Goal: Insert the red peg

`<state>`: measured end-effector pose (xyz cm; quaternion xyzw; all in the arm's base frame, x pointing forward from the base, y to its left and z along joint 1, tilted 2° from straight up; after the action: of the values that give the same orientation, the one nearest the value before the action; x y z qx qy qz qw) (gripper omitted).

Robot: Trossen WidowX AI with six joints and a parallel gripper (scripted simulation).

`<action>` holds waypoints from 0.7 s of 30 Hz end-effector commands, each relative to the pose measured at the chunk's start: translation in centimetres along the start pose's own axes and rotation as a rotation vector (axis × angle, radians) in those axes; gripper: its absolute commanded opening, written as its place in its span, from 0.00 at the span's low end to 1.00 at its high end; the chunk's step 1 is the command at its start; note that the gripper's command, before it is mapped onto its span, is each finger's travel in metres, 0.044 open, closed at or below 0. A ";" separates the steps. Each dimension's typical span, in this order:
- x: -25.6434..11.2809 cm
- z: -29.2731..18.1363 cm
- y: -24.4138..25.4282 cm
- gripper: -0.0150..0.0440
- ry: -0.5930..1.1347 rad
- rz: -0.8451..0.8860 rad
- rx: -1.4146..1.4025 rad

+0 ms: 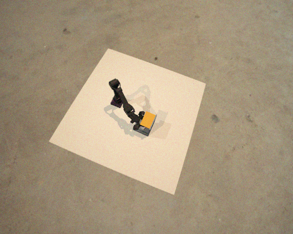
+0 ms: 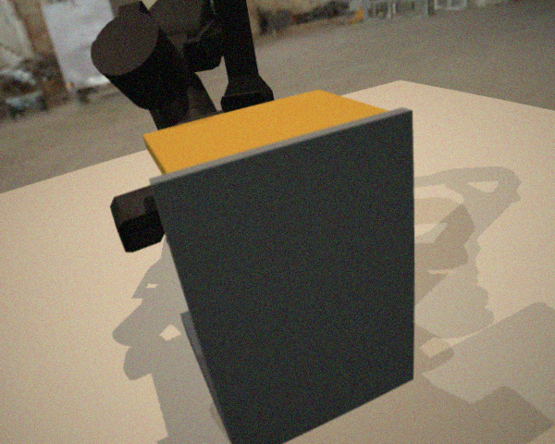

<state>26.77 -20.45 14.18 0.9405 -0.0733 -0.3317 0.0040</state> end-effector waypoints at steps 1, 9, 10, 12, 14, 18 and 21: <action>-0.8 -0.6 0.0 0.63 0.009 0.001 -0.007; -1.8 -0.9 -0.1 0.63 0.004 0.000 -0.004; -1.8 -0.9 -0.1 0.63 0.004 0.000 -0.004; -1.8 -0.9 -0.1 0.63 0.004 0.000 -0.004; -1.8 -0.9 -0.1 0.63 0.004 0.000 -0.004; -1.6 -0.7 -0.1 0.49 -0.002 0.001 0.002; -1.6 -0.7 -0.1 0.36 -0.002 0.001 0.002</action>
<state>25.93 -20.19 15.75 0.9402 -0.0740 -0.3324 0.0036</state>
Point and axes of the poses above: the point midway between the two fingers, 35 mm back from their tips, its own x axis out along the fingers, its own y axis across the jaws, z = x × y, the point moved 5 cm from there along -x, back along the fingers, and after that the axes turned 1 degree about -x, right-handed, at the moved point
